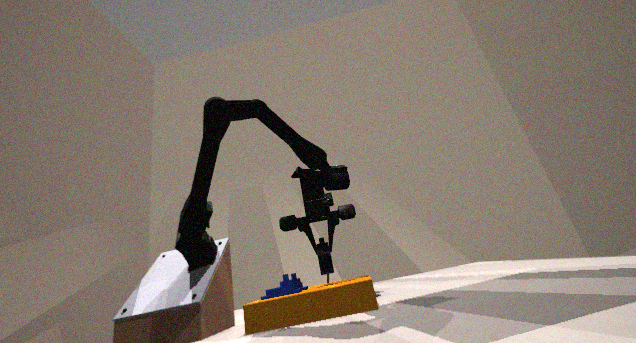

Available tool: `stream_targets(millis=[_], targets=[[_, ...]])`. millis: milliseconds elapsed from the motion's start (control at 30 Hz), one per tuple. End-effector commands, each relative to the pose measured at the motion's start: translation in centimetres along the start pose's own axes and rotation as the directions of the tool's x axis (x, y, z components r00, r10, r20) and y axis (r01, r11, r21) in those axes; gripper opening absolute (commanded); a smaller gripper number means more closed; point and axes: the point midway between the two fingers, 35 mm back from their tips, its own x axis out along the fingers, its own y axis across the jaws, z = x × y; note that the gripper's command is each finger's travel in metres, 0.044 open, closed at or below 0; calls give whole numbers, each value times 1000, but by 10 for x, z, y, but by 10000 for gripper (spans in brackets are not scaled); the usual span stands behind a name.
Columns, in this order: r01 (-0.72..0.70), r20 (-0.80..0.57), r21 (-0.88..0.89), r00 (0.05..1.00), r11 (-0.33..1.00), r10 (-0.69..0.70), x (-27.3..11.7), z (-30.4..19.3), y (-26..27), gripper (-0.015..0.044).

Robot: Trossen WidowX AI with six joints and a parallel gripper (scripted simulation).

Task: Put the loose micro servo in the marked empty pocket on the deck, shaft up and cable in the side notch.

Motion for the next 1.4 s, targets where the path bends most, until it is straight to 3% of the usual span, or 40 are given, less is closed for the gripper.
stream_targets(millis=[0,867,1367], targets=[[-5,-4,7,1000,1000,5,-6,1,0,0],[-6,-8,-9,1000,1000,6,-7,-70,7,0],[-10,-8,-469,1000,883,6,-7,-70,7,0]])
